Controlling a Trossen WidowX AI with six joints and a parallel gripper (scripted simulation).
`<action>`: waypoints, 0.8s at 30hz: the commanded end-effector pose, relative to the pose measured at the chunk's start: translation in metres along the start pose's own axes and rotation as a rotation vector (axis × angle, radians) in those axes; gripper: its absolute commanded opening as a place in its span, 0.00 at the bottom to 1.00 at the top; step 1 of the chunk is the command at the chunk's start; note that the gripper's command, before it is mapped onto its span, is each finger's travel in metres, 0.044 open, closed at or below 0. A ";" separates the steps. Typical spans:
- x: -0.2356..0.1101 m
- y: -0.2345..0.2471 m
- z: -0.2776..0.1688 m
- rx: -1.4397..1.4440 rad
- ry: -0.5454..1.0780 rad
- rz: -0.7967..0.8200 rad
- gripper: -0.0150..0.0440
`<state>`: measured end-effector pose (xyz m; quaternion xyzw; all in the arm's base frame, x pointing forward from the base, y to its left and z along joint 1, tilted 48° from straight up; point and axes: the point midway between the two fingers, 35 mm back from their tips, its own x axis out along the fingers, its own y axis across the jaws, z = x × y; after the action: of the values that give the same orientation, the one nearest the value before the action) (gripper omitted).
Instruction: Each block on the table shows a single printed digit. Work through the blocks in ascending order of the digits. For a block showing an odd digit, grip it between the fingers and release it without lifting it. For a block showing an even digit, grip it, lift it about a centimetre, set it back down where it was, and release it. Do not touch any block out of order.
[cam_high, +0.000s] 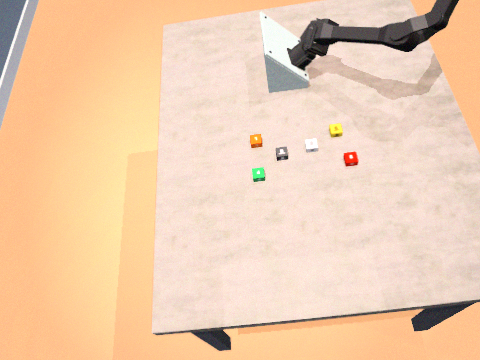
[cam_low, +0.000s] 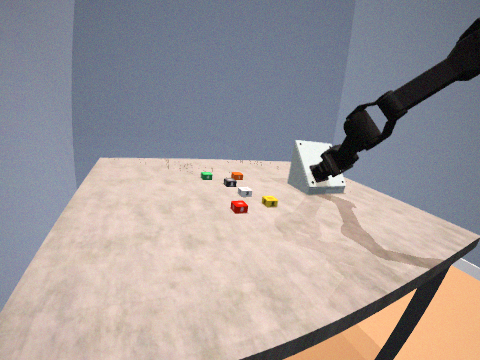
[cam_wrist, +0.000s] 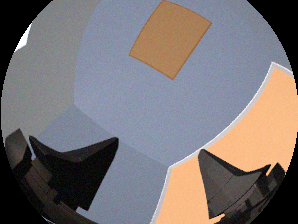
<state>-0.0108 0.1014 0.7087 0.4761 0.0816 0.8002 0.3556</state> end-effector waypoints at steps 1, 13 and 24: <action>0.000 0.003 -0.002 -0.002 0.002 0.012 0.93; -0.032 0.151 -0.147 -0.165 0.290 0.533 0.93; -0.168 0.277 -0.246 -0.282 0.500 1.099 0.93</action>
<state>-0.2796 -0.1130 0.6191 0.2296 -0.1618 0.9596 -0.0141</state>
